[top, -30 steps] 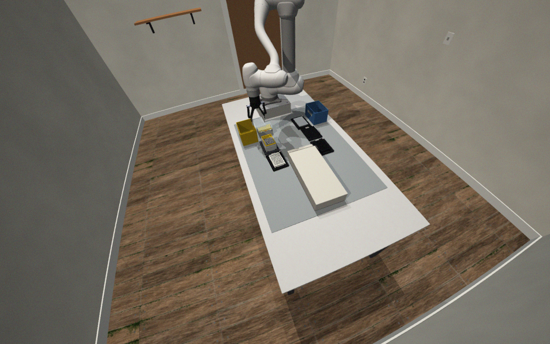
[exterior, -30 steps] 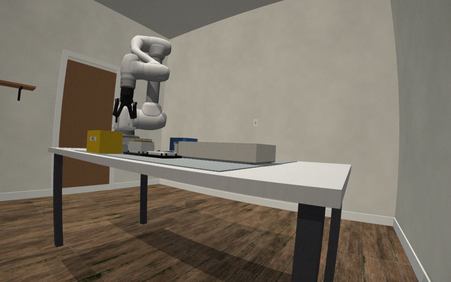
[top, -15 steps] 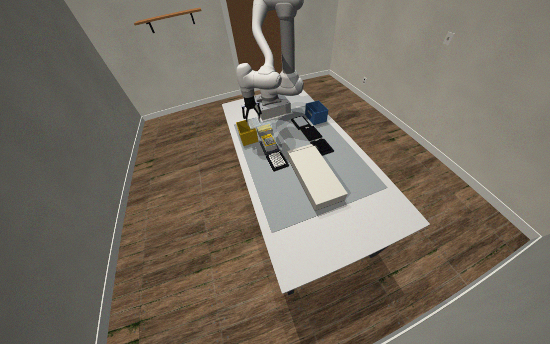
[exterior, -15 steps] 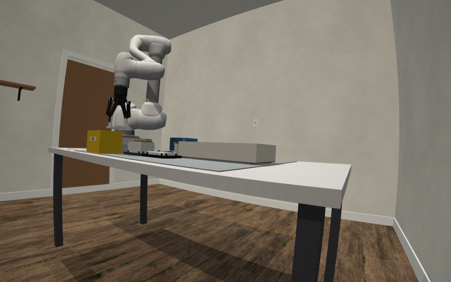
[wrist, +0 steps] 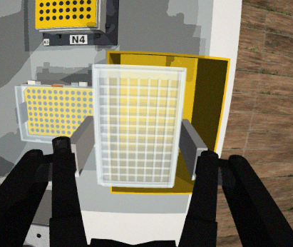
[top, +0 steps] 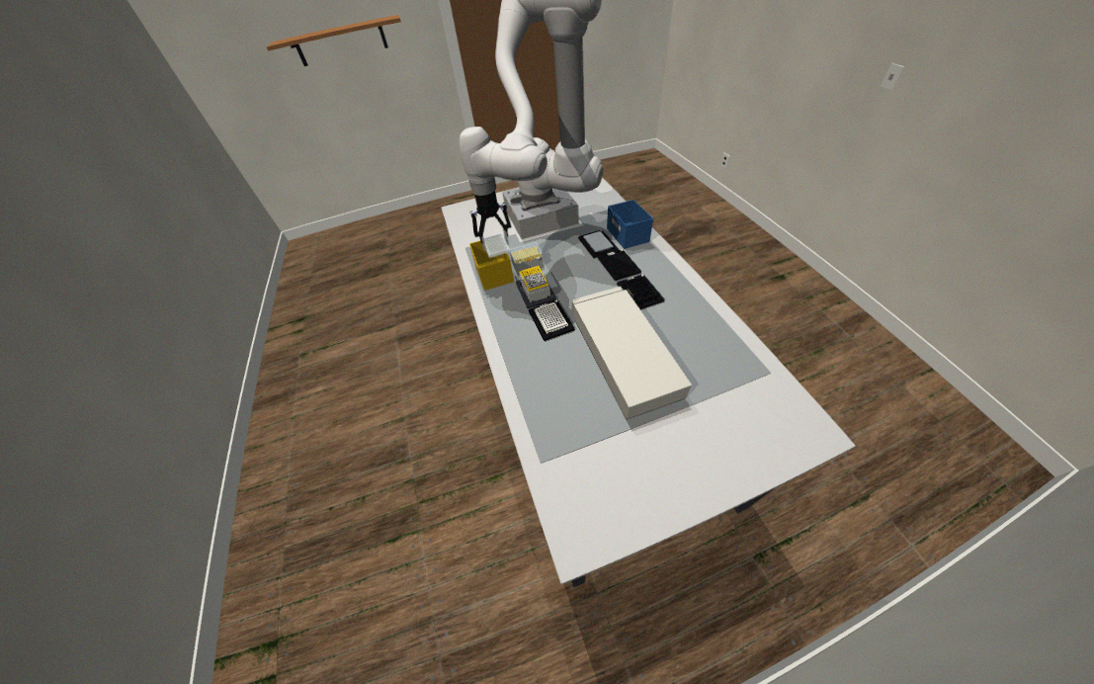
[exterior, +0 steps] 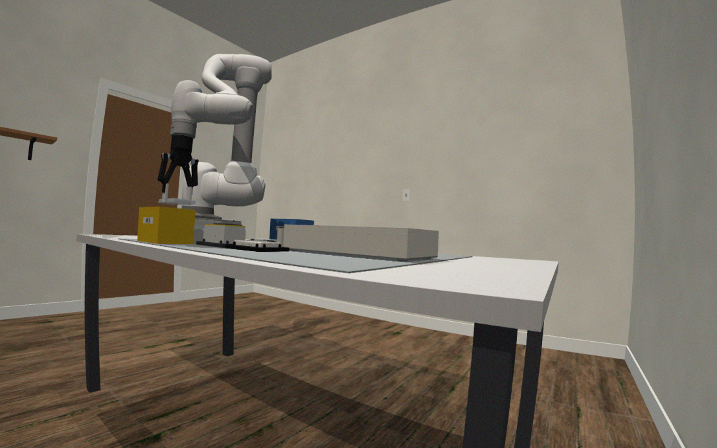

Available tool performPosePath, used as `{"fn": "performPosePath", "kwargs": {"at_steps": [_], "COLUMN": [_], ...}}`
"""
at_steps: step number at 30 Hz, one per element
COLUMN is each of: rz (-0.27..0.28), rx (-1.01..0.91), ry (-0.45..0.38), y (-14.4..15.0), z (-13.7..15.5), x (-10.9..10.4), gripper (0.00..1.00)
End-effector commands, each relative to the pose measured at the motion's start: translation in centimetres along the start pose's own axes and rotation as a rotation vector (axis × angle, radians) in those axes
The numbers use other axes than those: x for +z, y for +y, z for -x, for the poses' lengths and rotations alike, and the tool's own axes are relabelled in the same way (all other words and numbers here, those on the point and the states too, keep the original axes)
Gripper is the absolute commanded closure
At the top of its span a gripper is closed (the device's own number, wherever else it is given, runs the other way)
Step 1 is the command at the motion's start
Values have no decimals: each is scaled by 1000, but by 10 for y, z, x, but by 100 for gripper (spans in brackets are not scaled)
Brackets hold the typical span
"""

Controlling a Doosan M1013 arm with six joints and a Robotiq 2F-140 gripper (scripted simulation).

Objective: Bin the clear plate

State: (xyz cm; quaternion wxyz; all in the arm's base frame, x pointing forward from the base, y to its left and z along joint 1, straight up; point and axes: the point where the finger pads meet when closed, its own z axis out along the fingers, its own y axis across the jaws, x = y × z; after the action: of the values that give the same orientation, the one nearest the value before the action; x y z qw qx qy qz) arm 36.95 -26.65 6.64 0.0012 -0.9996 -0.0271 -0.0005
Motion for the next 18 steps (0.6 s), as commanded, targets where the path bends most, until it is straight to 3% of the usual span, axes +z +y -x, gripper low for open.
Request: {"fn": "performPosePath", "kwargs": {"at_steps": [1, 18], "rz": [0, 0], "rx": [0, 0], "ry": [0, 0], "y": [4, 31], "z": [1, 11], "x": [0, 0], "gripper": [90, 90]}}
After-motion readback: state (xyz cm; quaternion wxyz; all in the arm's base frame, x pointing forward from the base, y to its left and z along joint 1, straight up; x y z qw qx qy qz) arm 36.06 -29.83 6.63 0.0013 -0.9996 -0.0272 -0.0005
